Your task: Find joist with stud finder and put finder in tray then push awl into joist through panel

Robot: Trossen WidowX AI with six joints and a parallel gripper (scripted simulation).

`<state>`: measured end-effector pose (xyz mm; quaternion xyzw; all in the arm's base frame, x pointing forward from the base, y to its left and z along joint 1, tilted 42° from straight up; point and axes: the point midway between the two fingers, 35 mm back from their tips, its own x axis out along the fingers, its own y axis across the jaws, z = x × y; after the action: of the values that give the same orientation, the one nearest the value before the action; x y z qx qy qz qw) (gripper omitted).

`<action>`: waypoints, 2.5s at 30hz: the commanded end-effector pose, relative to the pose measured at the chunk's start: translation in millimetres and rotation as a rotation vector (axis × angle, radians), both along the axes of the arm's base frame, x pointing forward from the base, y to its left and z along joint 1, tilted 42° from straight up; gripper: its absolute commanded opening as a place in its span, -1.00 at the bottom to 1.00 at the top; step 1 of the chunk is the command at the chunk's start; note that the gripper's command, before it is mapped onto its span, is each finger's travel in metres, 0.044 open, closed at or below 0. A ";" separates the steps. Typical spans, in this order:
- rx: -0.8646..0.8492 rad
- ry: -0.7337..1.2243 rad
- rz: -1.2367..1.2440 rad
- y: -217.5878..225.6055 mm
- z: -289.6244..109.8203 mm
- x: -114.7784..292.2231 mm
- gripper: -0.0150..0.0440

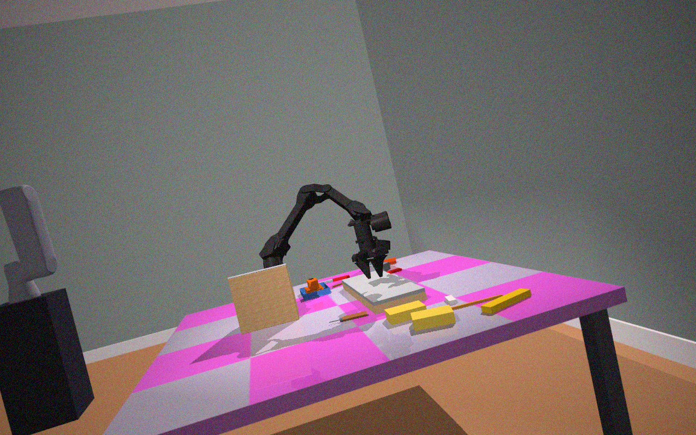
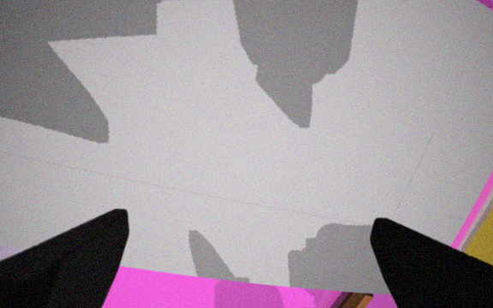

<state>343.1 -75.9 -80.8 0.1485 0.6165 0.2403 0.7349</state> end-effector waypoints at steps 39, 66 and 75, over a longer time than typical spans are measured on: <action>0.186 0.279 -0.274 -60.0 -146.8 -98.6 1.00; 0.188 0.279 -0.274 -46.4 -161.6 -96.6 -0.16; 0.187 0.279 -0.274 -49.9 -158.3 -96.5 -0.49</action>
<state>246.1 -123.1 -242.1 0.3280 0.6626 0.1720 0.6510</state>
